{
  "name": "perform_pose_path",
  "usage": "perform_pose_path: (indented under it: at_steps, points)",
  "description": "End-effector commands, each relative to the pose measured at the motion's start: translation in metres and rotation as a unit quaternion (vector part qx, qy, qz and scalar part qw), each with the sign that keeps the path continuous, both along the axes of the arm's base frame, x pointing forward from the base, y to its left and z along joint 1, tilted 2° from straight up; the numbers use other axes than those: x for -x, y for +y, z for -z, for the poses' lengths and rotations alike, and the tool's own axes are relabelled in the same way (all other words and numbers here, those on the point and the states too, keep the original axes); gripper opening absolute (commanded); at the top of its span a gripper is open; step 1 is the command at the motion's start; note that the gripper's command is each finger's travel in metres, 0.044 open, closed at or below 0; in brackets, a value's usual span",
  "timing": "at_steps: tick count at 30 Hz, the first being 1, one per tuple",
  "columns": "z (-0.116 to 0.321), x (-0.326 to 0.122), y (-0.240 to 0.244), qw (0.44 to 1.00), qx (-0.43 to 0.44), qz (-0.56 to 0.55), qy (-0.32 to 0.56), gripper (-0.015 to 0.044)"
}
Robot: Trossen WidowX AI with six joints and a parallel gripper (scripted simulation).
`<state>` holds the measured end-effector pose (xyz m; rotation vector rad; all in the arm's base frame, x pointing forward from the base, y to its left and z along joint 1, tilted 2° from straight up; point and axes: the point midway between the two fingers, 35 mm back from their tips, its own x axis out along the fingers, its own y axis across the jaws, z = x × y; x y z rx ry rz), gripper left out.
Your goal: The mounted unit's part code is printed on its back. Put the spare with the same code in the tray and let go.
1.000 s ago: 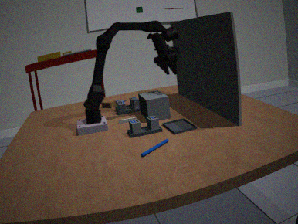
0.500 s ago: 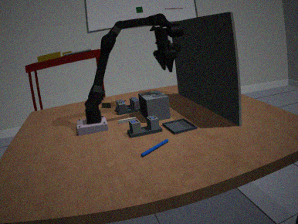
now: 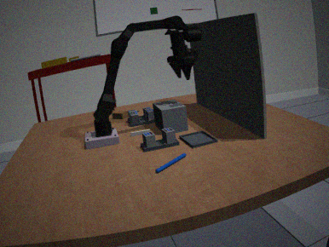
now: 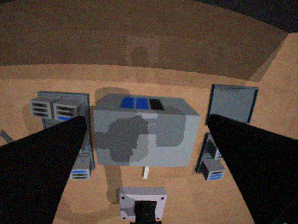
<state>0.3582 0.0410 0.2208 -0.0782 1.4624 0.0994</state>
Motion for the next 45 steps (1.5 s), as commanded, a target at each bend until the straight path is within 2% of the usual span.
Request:
perform_pose_path:
  at_steps: [1,6,12,14,25,30,31,45]
  points:
    - [0.011,0.015,0.050,0.989,0.010,-0.149,0.003,0.0440]
    - [0.032,0.056,0.122,0.917,0.027,-0.398,0.003,0.0440]
    - [0.056,0.120,0.184,0.764,0.045,-0.643,0.001,0.0440]
    - [0.061,0.134,0.194,0.725,0.047,-0.687,0.000,0.0440]
    - [0.062,0.136,0.195,0.720,0.048,-0.692,0.000,0.0440]
    - [0.089,0.135,0.197,0.720,0.048,-0.692,0.000,0.0309]
    - [0.096,0.134,0.197,0.720,0.048,-0.692,0.000,0.0300]
    - [0.104,0.134,0.198,0.720,0.048,-0.692,0.000,0.0300]
